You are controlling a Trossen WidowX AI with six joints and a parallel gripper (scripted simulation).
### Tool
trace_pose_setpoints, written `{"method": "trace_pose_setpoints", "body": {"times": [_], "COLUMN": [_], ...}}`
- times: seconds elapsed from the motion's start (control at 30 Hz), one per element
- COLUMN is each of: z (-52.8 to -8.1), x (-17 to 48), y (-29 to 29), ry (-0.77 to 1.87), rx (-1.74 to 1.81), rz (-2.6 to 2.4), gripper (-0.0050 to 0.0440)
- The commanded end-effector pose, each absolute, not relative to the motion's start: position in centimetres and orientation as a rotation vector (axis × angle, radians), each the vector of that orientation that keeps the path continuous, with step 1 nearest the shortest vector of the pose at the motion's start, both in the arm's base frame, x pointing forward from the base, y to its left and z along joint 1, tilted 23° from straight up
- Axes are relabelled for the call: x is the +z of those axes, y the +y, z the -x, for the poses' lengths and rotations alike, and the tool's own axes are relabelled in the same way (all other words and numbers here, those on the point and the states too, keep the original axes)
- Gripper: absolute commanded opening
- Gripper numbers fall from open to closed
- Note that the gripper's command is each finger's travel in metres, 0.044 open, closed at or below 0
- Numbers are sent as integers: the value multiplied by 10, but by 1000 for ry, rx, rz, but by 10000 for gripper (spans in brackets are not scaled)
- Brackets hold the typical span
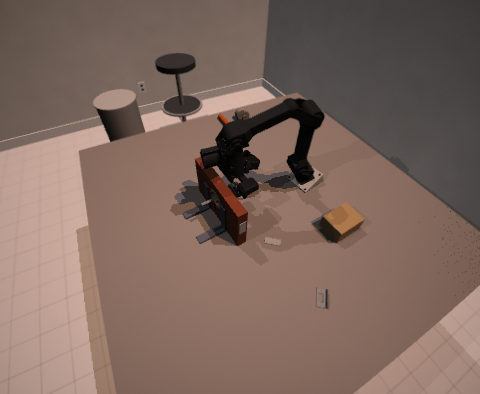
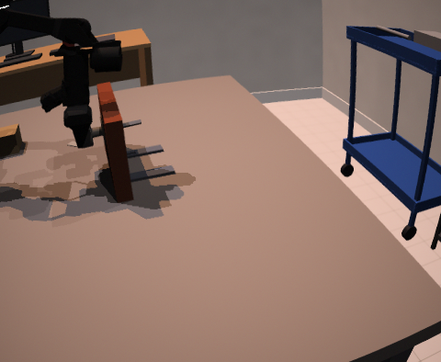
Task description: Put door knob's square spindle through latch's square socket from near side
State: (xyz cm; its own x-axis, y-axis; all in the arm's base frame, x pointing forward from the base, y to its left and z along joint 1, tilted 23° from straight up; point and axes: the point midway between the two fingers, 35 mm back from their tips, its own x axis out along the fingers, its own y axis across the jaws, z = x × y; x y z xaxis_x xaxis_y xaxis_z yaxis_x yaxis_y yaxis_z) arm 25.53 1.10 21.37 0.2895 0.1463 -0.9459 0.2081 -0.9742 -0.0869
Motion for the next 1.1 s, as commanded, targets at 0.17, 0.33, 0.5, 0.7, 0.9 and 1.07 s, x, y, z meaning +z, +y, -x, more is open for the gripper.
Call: {"method": "trace_pose_setpoints", "body": {"times": [0.17, 0.33, 0.5, 0.7, 0.9, 1.07], "z": [-223, -205, -198, -183, -170, -168], "x": [203, 195, 193, 186, 207, 212], "y": [5, 2, 1, -2, -5, -6], "ry": [345, 345, 345, 346, 345, 345], "rx": [-1789, -1789, -1789, -1789, -1789, -1789], "rz": [-2490, -2490, -2490, -2490, -2490, -2490], "gripper": [440, 440, 440, 440, 440, 440]}}
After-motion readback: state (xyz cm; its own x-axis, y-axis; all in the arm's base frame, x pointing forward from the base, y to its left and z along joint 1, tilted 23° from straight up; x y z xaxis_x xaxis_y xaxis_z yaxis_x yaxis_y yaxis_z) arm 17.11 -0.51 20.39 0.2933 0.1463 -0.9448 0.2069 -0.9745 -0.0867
